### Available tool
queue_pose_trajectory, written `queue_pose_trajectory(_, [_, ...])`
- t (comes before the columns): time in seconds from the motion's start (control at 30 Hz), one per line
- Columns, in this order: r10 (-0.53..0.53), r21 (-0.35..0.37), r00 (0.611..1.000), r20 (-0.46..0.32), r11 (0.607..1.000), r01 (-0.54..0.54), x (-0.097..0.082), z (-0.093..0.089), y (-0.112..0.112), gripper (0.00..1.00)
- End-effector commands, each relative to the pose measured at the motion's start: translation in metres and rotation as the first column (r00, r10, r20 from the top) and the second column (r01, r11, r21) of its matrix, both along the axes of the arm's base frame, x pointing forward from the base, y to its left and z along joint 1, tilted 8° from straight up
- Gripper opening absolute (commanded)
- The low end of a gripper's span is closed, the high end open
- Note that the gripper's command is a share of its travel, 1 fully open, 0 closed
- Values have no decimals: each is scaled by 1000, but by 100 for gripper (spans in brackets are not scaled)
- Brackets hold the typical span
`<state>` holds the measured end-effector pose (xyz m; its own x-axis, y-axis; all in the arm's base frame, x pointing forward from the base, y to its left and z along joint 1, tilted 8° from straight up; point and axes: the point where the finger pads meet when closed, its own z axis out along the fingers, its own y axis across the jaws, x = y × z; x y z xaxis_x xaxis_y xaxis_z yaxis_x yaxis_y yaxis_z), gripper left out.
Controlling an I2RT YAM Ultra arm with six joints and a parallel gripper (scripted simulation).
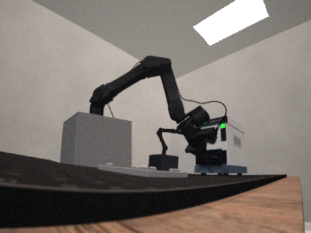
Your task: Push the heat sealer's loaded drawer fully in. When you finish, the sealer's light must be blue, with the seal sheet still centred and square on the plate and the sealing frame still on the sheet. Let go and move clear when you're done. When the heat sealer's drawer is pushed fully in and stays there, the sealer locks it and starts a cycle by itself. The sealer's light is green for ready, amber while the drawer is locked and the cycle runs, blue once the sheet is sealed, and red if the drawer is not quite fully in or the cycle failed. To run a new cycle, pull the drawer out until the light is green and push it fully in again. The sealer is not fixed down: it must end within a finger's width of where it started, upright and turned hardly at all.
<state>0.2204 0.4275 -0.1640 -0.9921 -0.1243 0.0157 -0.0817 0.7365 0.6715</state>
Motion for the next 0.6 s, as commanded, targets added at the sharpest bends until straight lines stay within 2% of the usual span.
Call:
queue_pose_trajectory(0.0, [-6, 15, 999, 33, 1000, 5, 5, 2, 20, 0])
queue_pose_trajectory(0.4, [-6, 29, 999, 42, 1000, 5, 5, 3, 39, 0])
queue_pose_trajectory(0.57, [-6, 29, 999, 42, 1000, 5, 5, 3, 39, 0])
